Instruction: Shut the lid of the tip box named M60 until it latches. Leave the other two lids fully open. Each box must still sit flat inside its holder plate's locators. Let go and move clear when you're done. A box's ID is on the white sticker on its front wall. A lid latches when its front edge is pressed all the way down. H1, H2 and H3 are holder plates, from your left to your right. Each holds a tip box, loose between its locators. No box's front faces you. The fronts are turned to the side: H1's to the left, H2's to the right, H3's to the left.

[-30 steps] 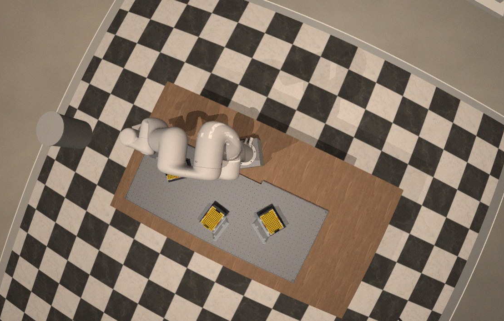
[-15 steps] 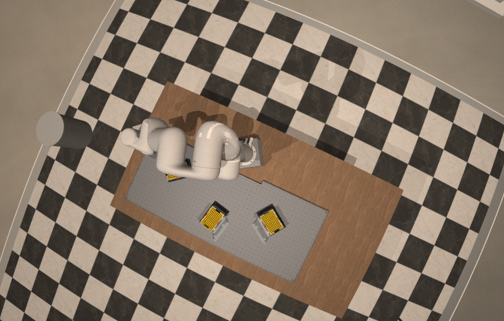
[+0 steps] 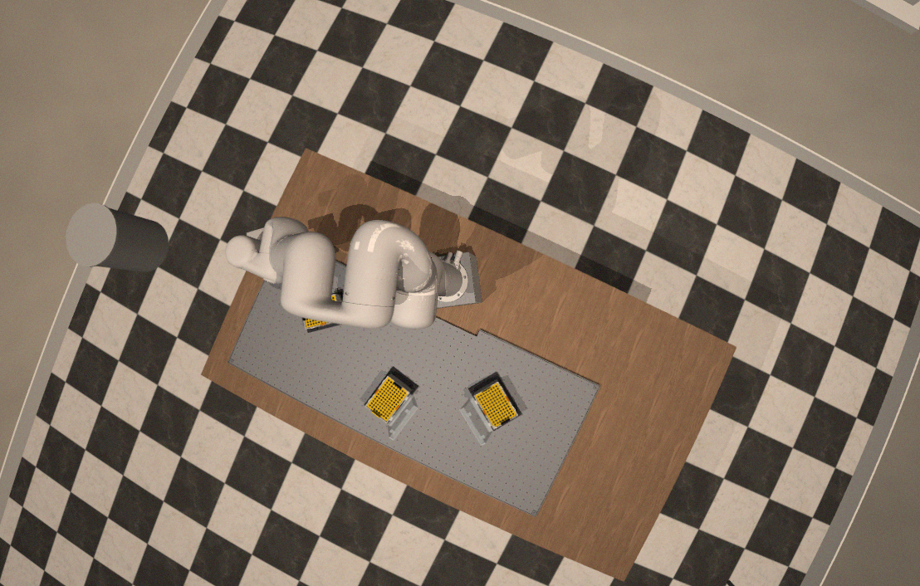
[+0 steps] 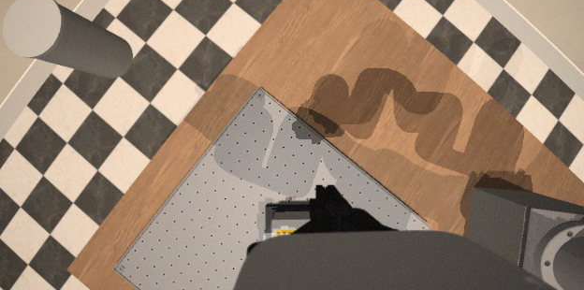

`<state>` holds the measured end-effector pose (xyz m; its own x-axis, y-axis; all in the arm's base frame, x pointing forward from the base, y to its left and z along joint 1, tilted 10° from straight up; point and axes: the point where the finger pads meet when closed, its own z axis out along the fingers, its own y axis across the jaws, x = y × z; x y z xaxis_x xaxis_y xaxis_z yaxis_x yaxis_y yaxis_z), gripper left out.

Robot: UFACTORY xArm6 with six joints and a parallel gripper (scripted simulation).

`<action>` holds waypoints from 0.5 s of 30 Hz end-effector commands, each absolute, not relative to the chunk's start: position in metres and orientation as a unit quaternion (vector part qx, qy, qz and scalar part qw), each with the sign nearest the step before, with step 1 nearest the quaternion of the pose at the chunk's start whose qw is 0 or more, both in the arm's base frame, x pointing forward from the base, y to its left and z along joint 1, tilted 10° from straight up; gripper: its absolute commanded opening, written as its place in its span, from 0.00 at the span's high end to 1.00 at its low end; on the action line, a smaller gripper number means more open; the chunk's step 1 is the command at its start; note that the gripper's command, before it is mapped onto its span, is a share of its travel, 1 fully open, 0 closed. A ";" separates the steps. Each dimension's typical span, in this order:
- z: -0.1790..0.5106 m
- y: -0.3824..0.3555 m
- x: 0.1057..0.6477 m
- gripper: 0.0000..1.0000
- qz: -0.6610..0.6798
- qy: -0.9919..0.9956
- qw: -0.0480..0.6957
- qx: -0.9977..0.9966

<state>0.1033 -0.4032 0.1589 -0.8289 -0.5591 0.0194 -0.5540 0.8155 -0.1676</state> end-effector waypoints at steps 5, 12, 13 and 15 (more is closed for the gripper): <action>0.149 -0.406 0.105 1.00 -0.085 0.952 0.015 -0.292; 0.138 -0.408 0.105 1.00 -0.085 0.952 0.015 -0.292; 0.136 -0.408 0.106 1.00 -0.085 0.952 0.015 -0.292; 0.133 -0.409 0.106 1.00 -0.085 0.952 0.015 -0.292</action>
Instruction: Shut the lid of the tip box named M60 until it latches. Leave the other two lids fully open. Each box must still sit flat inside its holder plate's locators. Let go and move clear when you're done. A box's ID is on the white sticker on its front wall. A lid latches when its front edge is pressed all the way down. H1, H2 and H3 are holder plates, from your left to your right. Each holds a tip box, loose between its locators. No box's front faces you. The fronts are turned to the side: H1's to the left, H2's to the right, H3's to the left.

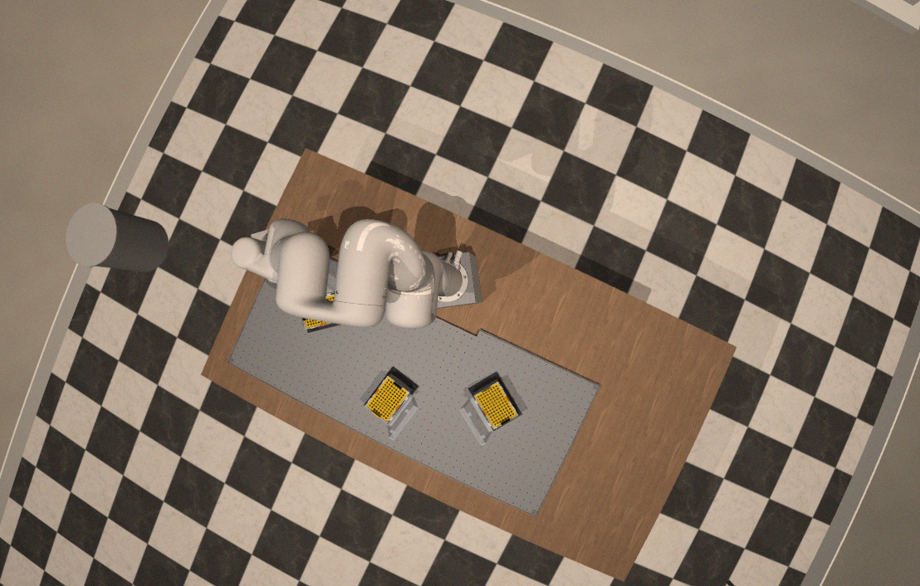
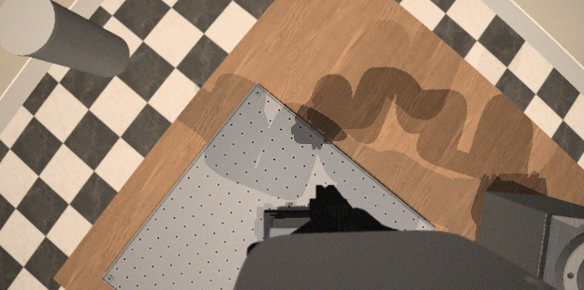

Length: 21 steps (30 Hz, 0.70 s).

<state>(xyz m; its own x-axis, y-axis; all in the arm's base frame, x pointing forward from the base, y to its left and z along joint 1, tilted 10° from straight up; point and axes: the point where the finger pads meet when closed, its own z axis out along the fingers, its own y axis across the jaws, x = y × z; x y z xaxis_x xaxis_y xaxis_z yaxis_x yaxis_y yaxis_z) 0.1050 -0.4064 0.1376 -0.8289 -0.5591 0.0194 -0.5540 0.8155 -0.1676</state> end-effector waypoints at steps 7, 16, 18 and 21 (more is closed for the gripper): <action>0.125 -0.410 0.106 1.00 -0.085 0.952 0.015 -0.292; 0.120 -0.411 0.107 1.00 -0.085 0.952 0.015 -0.292; 0.120 -0.411 0.107 1.00 -0.085 0.952 0.015 -0.292; 0.120 -0.411 0.107 1.00 -0.085 0.952 0.015 -0.292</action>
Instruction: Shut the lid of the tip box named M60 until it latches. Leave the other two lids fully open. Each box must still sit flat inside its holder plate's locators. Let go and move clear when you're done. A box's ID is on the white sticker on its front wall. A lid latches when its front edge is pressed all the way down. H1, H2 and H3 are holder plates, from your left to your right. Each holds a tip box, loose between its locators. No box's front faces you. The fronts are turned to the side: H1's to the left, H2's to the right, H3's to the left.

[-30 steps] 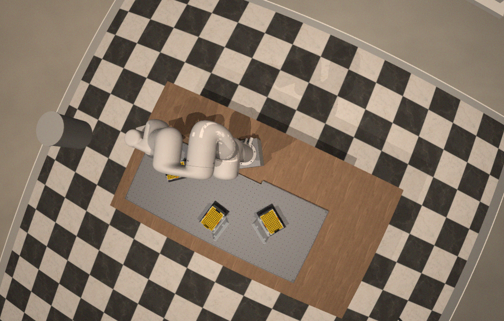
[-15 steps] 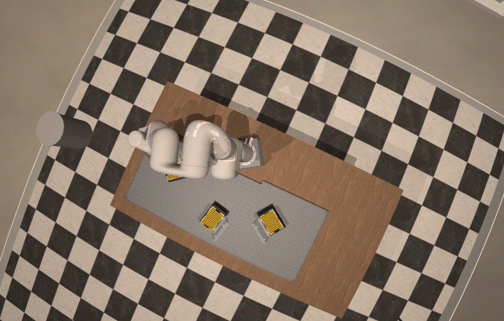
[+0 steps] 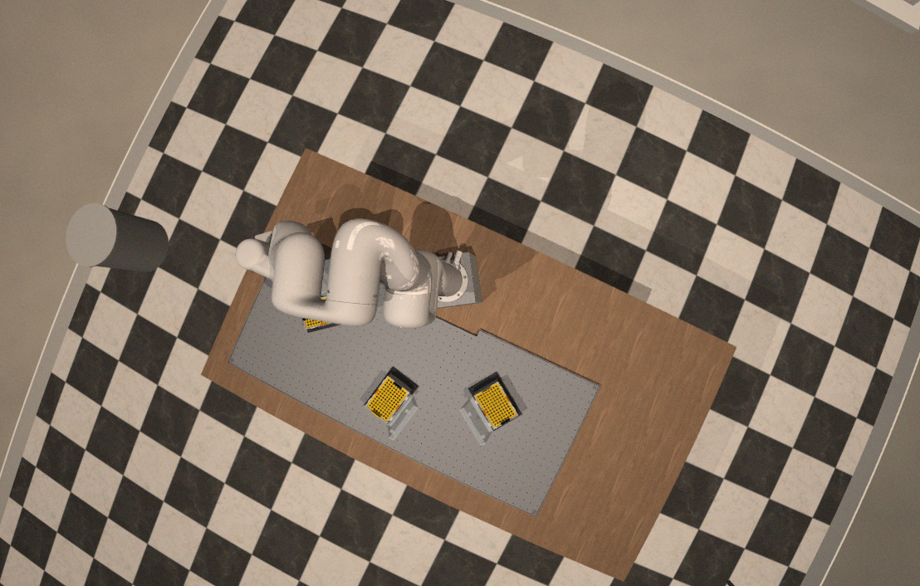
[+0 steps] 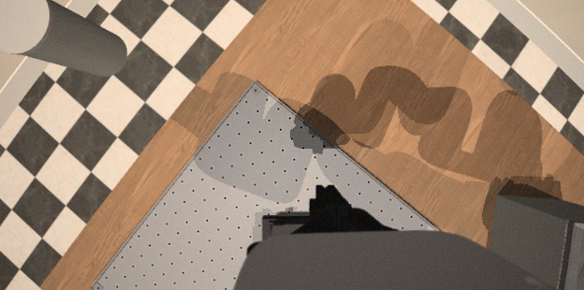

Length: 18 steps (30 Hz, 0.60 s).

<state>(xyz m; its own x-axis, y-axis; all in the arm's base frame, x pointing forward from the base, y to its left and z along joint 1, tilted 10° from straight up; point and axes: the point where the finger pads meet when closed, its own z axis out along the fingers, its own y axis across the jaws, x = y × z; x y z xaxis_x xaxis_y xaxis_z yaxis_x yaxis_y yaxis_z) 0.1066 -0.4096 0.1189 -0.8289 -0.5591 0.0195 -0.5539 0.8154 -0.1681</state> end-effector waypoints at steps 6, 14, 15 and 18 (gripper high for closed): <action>0.121 -0.408 0.110 1.00 -0.085 0.952 0.015 -0.292; 0.122 -0.402 0.119 1.00 -0.085 0.952 0.015 -0.292; 0.122 -0.402 0.120 1.00 -0.085 0.952 0.015 -0.292; 0.122 -0.401 0.121 1.00 -0.085 0.952 0.015 -0.292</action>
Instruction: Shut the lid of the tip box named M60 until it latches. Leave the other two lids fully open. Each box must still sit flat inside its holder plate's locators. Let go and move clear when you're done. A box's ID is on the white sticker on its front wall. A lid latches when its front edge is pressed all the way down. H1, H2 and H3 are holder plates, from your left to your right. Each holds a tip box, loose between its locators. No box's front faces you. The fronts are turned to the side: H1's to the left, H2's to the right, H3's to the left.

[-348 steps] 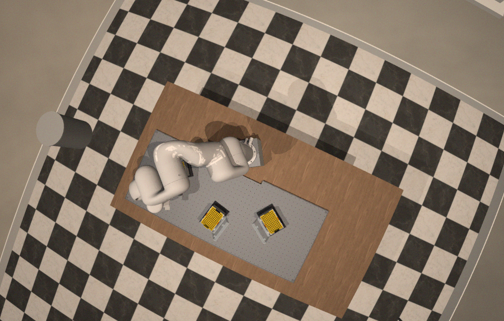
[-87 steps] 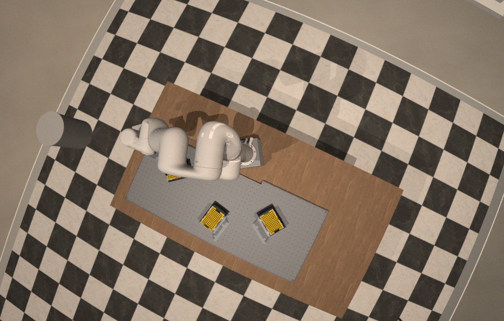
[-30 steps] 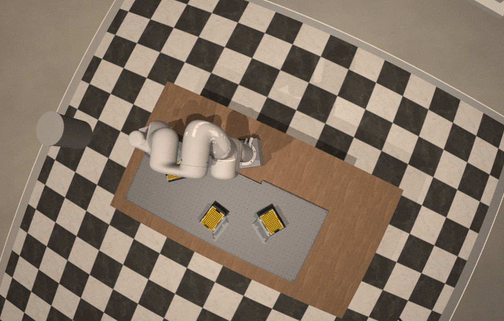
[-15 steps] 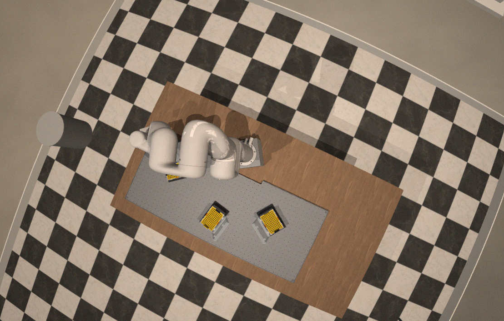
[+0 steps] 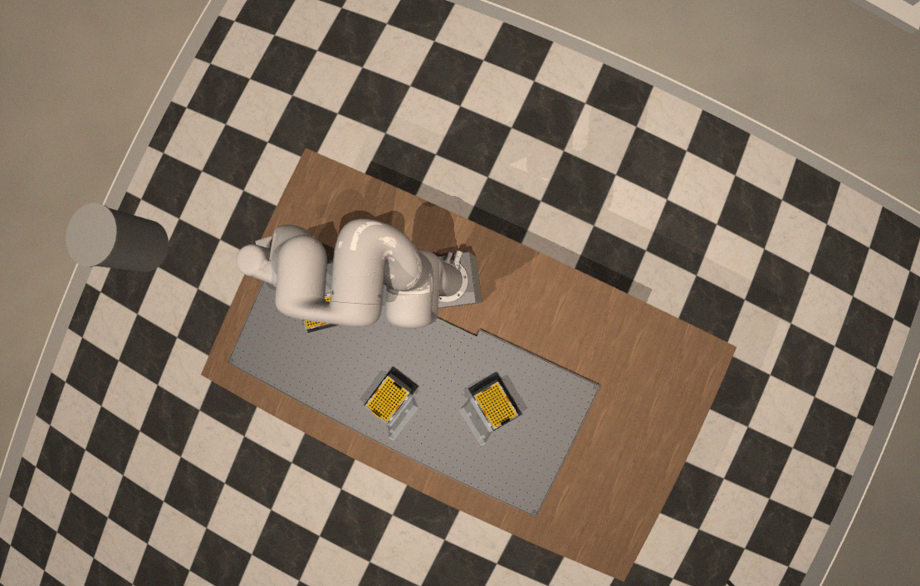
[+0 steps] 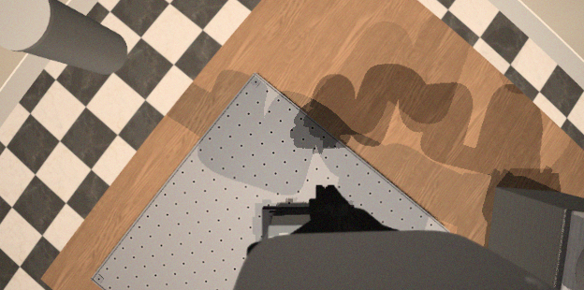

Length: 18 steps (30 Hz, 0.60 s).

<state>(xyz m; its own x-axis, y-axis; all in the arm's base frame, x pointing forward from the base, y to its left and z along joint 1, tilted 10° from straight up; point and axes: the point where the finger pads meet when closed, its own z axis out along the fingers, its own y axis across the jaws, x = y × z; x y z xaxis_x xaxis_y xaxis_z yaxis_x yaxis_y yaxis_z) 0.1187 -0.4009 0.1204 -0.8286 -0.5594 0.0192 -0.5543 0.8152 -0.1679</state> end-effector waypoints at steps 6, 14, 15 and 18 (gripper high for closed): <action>0.123 -0.396 0.127 1.00 -0.085 0.952 0.015 -0.292; 0.124 -0.390 0.136 1.00 -0.085 0.952 0.015 -0.292; 0.124 -0.389 0.137 1.00 -0.085 0.952 0.015 -0.292; 0.125 -0.388 0.138 1.00 -0.085 0.952 0.015 -0.292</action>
